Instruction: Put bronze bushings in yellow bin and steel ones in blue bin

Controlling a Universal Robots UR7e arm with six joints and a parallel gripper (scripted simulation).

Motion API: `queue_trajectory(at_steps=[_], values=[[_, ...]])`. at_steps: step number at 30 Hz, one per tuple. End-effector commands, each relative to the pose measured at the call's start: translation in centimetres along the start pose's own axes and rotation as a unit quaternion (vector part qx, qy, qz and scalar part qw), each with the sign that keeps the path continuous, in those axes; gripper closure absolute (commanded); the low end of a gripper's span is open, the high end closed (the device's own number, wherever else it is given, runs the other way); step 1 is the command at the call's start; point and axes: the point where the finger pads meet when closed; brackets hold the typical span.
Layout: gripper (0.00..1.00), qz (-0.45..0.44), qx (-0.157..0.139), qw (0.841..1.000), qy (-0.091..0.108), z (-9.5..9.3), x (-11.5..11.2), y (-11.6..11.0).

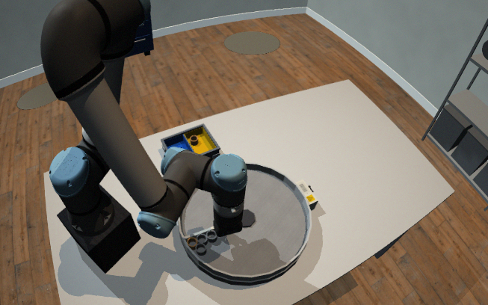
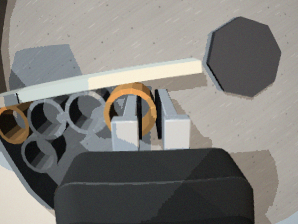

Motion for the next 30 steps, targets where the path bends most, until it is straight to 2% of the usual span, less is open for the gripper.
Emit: queue_trajectory(at_steps=[1, 30], values=[[1.0, 0.0, 0.0, 1.0, -0.001, 0.16, 0.03, -0.03], [1.0, 0.0, 0.0, 1.0, -0.001, 1.02, 0.03, -0.03]])
Point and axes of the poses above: the point where the finger pads meet when closed, its own z axis back along the fingers, its own x axis across the jaws, y = z × x, and after that the axes turned 1 degree about z, right-handed
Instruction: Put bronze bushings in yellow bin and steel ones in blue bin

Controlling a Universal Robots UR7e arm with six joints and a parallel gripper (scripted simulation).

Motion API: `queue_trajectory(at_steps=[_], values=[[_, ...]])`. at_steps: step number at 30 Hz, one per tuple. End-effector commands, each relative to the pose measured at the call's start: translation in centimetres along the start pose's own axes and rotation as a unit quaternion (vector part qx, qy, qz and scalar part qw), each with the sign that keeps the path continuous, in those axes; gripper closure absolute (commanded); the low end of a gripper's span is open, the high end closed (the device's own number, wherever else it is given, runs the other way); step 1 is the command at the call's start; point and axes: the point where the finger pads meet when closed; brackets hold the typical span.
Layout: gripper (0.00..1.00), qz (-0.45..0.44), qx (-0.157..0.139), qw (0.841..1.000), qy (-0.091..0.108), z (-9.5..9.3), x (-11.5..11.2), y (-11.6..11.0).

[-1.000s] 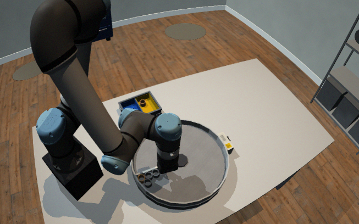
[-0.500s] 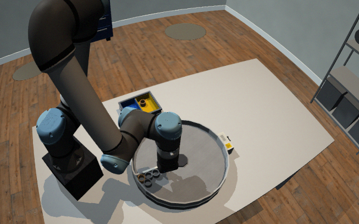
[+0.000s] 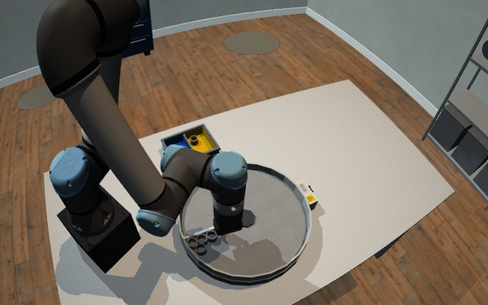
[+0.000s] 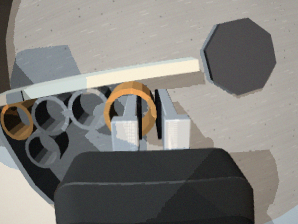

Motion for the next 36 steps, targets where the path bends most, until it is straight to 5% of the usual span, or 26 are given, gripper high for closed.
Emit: queue_trajectory(at_steps=[1, 11, 26, 36], values=[[1.0, 0.0, 0.0, 1.0, -0.001, 0.3, 0.0, 0.0], [1.0, 0.0, 0.0, 1.0, -0.001, 0.4, 0.0, 0.0], [1.0, 0.0, 0.0, 1.0, -0.001, 5.3, 0.0, 0.0], [1.0, 0.0, 0.0, 1.0, -0.001, 5.3, 0.0, 0.0]])
Point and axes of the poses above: the point where the finger pads meet when closed, its own z axis back along the fingers, its own x axis across the jaws, y = z × x, and after that the axes turned 1 degree about z, right-handed
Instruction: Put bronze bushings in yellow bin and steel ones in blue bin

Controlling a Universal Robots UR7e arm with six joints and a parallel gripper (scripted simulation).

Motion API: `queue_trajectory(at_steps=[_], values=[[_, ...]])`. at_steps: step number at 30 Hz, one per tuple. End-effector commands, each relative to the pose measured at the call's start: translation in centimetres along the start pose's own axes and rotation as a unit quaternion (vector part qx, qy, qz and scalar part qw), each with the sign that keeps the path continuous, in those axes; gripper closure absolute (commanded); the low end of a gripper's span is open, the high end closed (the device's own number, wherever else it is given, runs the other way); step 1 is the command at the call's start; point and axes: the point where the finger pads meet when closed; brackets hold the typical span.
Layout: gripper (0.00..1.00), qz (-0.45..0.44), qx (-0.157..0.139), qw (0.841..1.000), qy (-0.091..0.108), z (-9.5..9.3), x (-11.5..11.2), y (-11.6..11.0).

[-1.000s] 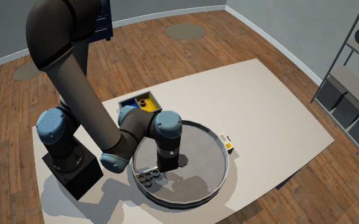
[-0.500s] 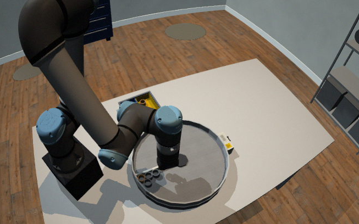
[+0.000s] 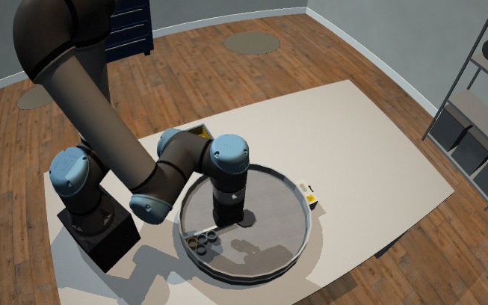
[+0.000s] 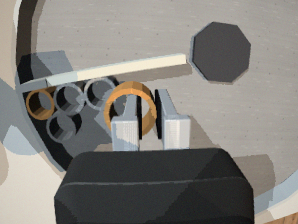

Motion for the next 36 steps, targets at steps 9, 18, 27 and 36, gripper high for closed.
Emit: queue_trajectory(at_steps=[9, 18, 27, 36], values=[[1.0, 0.0, 0.0, 1.0, -0.001, 0.1, 0.6, 5.2], [1.0, 0.0, 0.0, 1.0, 0.0, 0.1, 1.2, 10.5], [1.0, 0.0, 0.0, 1.0, 0.0, 0.1, 1.7, 14.7], [1.0, 0.0, 0.0, 1.0, 0.0, 0.1, 2.2, 19.6]])
Point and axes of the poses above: the point where the finger pads meet when closed, its own z axis back along the fingers, its own x axis across the jaws, y = z × x, and after that the axes turned 1 degree about z, right-handed
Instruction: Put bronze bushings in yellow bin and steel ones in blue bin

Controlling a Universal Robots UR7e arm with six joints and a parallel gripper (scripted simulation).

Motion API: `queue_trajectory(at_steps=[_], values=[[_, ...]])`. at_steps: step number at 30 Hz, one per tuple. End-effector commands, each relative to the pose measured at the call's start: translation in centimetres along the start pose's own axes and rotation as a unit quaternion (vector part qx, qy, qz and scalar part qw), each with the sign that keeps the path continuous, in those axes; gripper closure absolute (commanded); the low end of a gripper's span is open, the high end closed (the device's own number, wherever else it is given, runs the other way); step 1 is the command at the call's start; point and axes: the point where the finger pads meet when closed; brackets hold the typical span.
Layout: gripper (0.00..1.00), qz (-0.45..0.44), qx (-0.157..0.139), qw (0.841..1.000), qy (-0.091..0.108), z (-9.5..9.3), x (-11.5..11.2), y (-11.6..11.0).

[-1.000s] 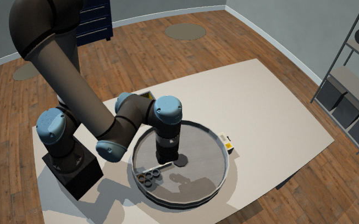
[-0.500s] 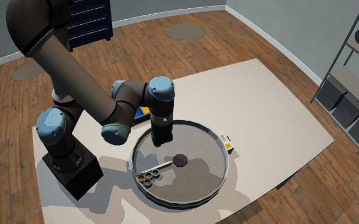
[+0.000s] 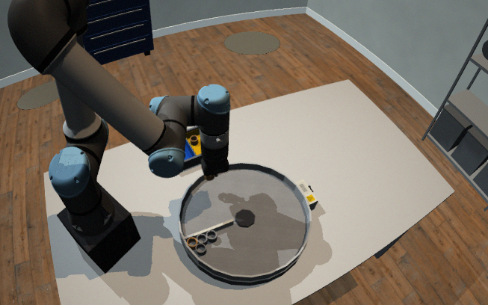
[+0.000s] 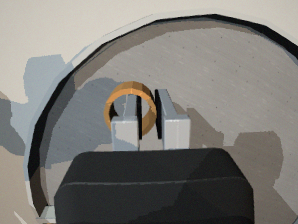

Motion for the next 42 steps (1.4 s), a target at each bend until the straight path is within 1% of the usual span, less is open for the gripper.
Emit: queue_trajectory(at_steps=[1, 2, 3, 6, 9, 10, 11, 12, 18, 22, 24, 27, 30, 32, 33, 42], values=[[1.0, -0.001, -0.002, 1.0, 0.0, 0.0, 0.5, 2.8], [1.0, -0.001, -0.002, 1.0, 0.0, 0.0, 0.5, 3.2], [1.0, -0.001, -0.002, 1.0, 0.0, 0.0, 0.7, 4.3], [1.0, -0.001, -0.002, 1.0, 0.0, 0.0, 0.7, 4.3], [1.0, -0.001, -0.002, 1.0, 0.0, 0.0, 1.0, 7.4], [1.0, -0.001, -0.002, 1.0, 0.0, 0.0, 1.1, 8.3], [1.0, -0.001, -0.002, 1.0, 0.0, 0.0, 1.1, 8.5], [1.0, -0.001, -0.002, 1.0, 0.0, 0.0, 1.2, 9.5], [1.0, -0.001, -0.002, 1.0, 0.0, 0.0, 1.3, 9.5], [1.0, -0.001, -0.002, 1.0, 0.0, 0.0, 1.7, 13.8], [1.0, -0.001, -0.002, 1.0, 0.0, 0.0, 1.8, 14.8], [1.0, -0.001, -0.002, 1.0, 0.0, 0.0, 1.8, 14.8], [1.0, -0.001, -0.002, 1.0, 0.0, 0.0, 2.2, 18.0], [1.0, -0.001, -0.002, 1.0, 0.0, 0.0, 2.3, 19.0], [1.0, -0.001, -0.002, 1.0, 0.0, 0.0, 2.4, 20.0], [1.0, -0.001, -0.002, 1.0, 0.0, 0.0, 2.4, 20.1]])
Point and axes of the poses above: the point where the finger pads meet when closed, its own z axis back along the fingers, its own x axis across the jaws, y = z × x, and after that the axes turned 1 degree about z, right-handed
